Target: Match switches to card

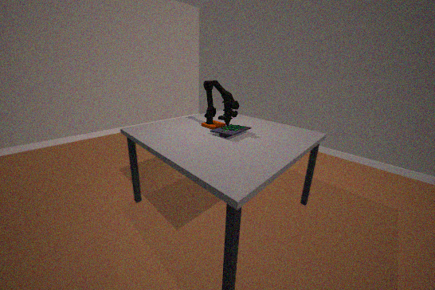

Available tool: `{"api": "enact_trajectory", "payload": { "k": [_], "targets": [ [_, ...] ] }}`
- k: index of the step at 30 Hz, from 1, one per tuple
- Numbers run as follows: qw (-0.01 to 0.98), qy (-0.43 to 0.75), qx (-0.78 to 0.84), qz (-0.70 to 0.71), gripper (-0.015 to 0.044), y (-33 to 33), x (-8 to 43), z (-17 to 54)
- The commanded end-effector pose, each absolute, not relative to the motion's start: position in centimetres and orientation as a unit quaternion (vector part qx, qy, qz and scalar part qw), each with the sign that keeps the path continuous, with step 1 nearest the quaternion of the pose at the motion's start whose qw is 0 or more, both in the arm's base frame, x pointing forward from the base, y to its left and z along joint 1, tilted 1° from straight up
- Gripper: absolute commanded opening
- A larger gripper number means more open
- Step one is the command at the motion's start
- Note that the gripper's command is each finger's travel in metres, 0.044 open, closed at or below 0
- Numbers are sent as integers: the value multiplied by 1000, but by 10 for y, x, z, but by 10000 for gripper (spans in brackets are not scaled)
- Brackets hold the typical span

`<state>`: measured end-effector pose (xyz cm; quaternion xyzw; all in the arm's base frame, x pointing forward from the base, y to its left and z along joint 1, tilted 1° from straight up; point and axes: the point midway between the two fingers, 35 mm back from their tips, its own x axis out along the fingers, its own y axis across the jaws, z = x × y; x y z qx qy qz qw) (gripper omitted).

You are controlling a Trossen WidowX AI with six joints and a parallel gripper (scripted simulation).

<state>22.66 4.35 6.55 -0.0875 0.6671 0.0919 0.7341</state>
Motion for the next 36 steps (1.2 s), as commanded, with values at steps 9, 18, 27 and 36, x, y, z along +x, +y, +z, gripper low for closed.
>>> {"api": "enact_trajectory", "payload": {
  "k": [9,18,27,36],
  "targets": [
    [734,667,-89,91,0,43,227,63],
    [734,667,-89,91,0,43,227,62],
    [734,667,-88,92,0,44,227,65],
    [742,658,-88,92,0,42,219,126]
  ]
}}
